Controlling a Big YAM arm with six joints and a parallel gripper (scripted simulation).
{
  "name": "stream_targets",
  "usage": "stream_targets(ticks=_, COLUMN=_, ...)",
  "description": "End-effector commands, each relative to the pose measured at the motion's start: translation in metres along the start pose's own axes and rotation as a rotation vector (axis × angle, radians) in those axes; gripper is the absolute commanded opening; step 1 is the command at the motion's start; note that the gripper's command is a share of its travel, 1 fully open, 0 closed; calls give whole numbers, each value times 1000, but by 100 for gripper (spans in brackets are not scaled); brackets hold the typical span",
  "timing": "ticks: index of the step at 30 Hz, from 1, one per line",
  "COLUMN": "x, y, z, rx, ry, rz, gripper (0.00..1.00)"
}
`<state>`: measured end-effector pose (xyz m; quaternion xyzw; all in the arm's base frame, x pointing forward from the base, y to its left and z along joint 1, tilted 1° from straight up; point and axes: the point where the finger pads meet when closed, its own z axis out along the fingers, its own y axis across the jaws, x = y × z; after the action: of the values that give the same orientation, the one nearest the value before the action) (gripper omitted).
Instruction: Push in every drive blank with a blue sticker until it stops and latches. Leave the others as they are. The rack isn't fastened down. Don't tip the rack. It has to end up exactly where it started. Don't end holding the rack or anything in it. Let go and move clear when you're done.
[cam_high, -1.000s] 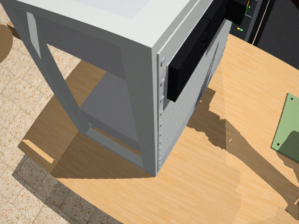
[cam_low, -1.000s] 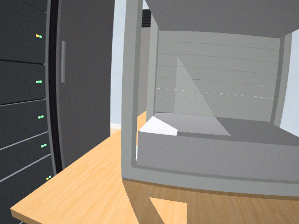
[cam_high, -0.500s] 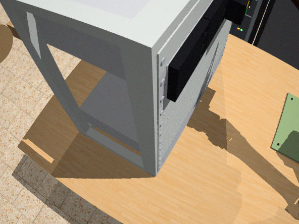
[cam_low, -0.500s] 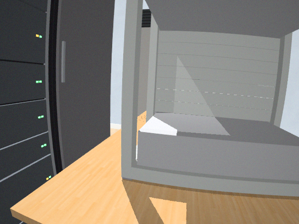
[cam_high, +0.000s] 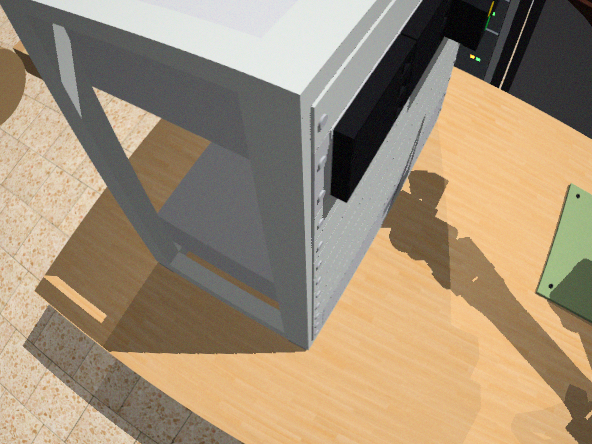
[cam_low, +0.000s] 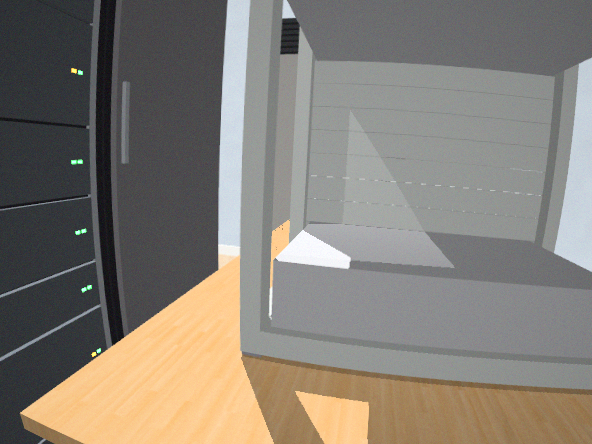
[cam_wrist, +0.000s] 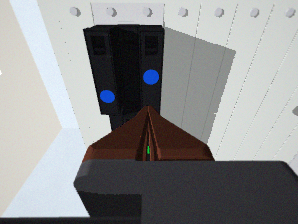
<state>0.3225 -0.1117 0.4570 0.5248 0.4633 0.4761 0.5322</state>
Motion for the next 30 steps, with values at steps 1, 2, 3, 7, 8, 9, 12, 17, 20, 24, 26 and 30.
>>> stream_targets(ticks=1, x=6, y=42, z=18, rx=-68, ry=19, rz=-12, gripper=0)
stream_targets(ticks=2, x=6, y=42, z=18, rx=-68, ry=19, rz=-12, gripper=0)
stream_targets(ticks=3, x=6, y=42, z=18, rx=-68, ry=19, rz=-12, gripper=0)
stream_targets(ticks=7, x=6, y=42, z=54, rx=-69, ry=18, rz=-14, gripper=0)
stream_targets(ticks=8, x=6, y=42, z=60, rx=-69, ry=18, rz=-15, gripper=0)
stream_targets(ticks=9, x=6, y=42, z=63, rx=-69, ry=18, rz=-15, gripper=0)
stream_targets(ticks=12, x=5, y=-2, z=67, rx=1, ry=17, rz=8, gripper=0)
stream_targets(ticks=17, x=3, y=35, z=58, rx=-63, ry=7, rz=-13, gripper=0)
stream_targets(ticks=20, x=3, y=32, z=58, rx=-53, ry=7, rz=-10, gripper=0)
stream_targets(ticks=24, x=0, y=21, z=66, rx=-28, ry=7, rz=-2, gripper=0)
stream_targets(ticks=26, x=0, y=21, z=66, rx=-28, ry=7, rz=-2, gripper=0)
stream_targets(ticks=30, x=-1, y=13, z=65, rx=-29, ry=5, rz=-2, gripper=0)
